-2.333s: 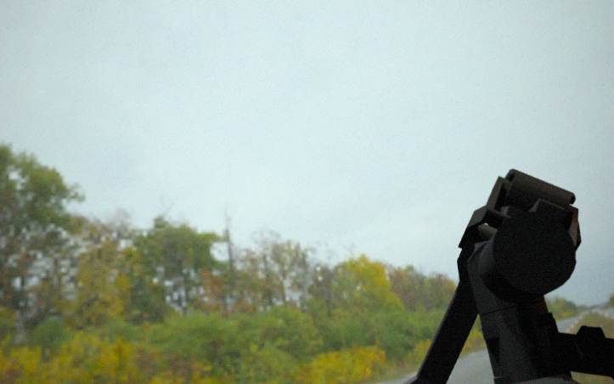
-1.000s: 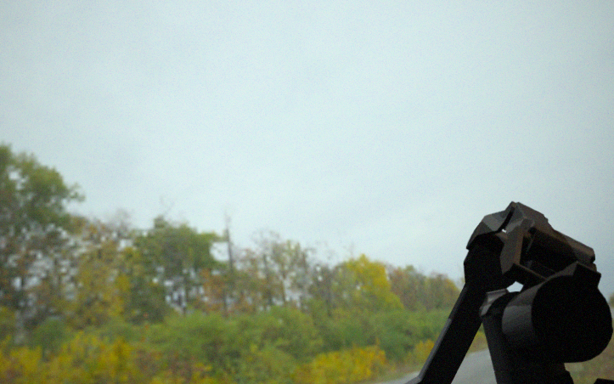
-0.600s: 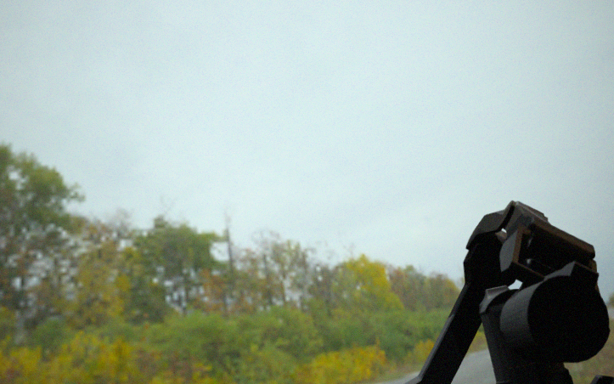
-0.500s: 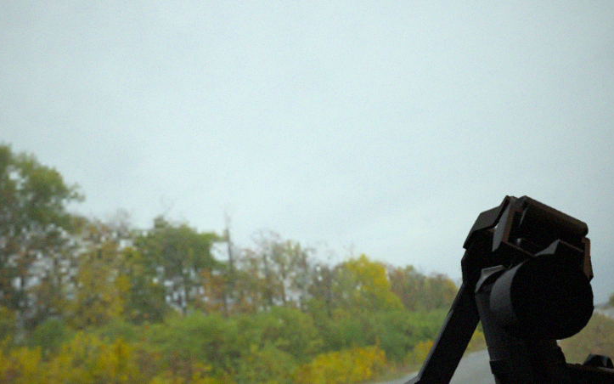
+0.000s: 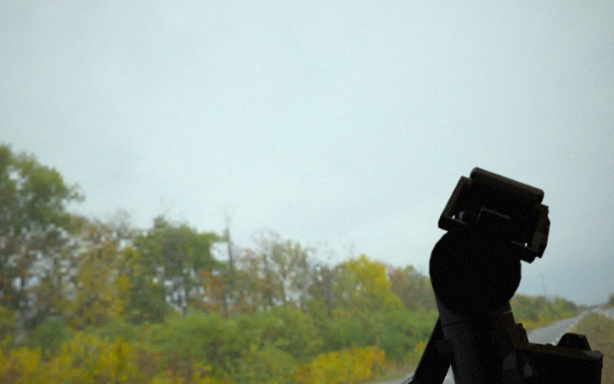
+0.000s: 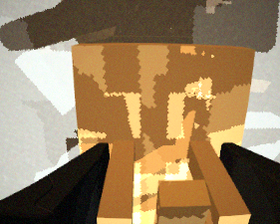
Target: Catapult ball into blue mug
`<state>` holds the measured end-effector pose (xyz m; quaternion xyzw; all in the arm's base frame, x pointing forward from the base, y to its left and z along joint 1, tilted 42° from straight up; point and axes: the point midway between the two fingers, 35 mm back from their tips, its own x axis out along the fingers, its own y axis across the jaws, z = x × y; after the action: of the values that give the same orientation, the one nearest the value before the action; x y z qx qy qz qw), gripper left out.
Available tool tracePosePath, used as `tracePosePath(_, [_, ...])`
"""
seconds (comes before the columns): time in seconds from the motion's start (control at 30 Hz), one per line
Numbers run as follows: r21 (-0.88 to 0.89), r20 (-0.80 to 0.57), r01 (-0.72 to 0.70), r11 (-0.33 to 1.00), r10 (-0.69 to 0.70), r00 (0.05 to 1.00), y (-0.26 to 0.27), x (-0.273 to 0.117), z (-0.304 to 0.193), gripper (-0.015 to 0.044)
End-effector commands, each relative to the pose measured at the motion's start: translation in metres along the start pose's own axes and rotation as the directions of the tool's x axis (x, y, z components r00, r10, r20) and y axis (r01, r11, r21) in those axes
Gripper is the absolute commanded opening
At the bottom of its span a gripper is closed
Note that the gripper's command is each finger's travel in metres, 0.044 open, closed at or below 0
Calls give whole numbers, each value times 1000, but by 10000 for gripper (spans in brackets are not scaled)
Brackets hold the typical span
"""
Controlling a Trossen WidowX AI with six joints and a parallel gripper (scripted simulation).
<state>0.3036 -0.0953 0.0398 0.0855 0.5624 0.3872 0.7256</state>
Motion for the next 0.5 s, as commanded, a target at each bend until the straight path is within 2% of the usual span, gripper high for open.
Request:
tracePosePath(0.0, [130, 1, 19, 991, -19, 1000, -23, -5, -10, 0])
tracePosePath(0.27, [384, 2, 16, 923, -18, 1000, -69, -4, -36, 0])
tracePosePath(0.47, [404, 2, 15, 915, -18, 1000, -77, -3, -39, 0])
